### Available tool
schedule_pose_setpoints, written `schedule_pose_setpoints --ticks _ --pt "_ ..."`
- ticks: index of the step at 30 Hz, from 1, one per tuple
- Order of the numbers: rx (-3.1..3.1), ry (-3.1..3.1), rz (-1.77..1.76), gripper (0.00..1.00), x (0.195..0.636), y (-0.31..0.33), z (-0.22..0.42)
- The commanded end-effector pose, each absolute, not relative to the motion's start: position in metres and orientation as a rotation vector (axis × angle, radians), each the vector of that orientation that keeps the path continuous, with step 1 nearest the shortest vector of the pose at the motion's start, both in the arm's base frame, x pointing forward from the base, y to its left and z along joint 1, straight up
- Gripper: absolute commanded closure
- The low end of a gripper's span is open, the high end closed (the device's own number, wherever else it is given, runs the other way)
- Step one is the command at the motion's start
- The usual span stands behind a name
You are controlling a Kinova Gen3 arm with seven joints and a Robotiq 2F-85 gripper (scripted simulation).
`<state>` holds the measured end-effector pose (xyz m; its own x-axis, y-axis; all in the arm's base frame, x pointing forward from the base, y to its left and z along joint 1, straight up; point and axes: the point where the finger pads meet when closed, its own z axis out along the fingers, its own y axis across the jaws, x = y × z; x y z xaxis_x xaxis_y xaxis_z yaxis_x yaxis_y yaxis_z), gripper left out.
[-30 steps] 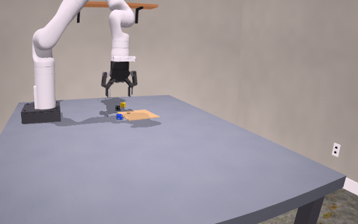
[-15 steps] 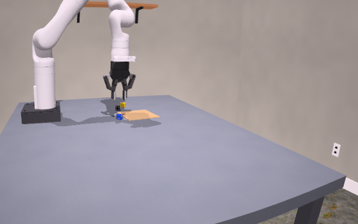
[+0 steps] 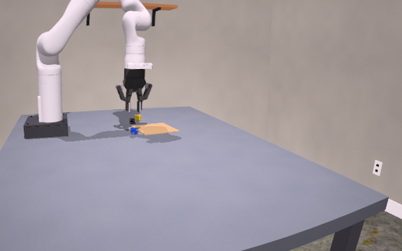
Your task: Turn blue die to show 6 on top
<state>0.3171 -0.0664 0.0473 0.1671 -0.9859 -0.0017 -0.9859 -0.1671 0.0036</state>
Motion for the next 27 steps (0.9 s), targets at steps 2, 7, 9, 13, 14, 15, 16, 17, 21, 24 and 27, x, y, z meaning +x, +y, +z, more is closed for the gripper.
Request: schedule_pose_setpoints --ticks 2,7,9,13,14,15,16,17,21,24,27 --pt "2.399 -2.027 -0.004 0.65 0.3175 -0.0664 0.0476" --pt "2.399 -2.027 -0.004 0.65 0.3175 -0.0664 0.0476" --pt "2.399 -2.027 -0.004 0.65 0.3175 -0.0664 0.0476" --pt "2.399 -2.027 -0.004 0.65 0.3175 -0.0664 0.0475" --pt "2.399 -2.027 -0.004 0.65 0.3175 -0.0664 0.0473" --pt "2.399 -2.027 -0.004 0.65 0.3175 -0.0664 0.0471" --pt "2.399 -2.027 -0.004 0.65 0.3175 -0.0664 0.0469" --pt "2.399 -2.027 -0.004 0.65 0.3175 -0.0664 0.0466" --pt "2.399 -2.027 -0.005 0.65 0.3175 -0.0664 0.0444" --pt "2.399 -2.027 -0.005 0.65 0.3175 -0.0664 0.0419" --pt "2.399 -2.027 -0.005 0.65 0.3176 -0.0663 0.0399"
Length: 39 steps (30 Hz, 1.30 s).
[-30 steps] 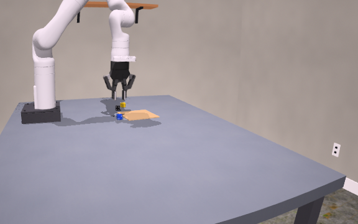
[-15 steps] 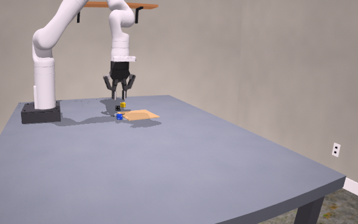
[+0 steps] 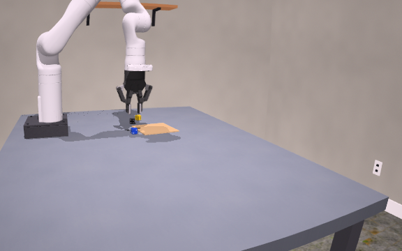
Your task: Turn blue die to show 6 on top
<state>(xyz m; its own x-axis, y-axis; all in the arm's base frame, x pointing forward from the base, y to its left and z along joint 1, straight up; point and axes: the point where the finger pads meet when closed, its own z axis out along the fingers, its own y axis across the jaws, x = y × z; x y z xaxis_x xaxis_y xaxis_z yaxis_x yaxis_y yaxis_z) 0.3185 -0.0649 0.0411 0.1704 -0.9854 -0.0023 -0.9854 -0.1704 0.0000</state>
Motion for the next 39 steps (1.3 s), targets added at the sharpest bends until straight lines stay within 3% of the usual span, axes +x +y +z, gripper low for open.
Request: schedule_pose_setpoints --ticks 1,39 --pt "-2.4 2.028 0.005 0.65 0.318 -0.066 0.04" --pt "-2.4 2.028 0.005 0.65 0.318 -0.066 -0.002"
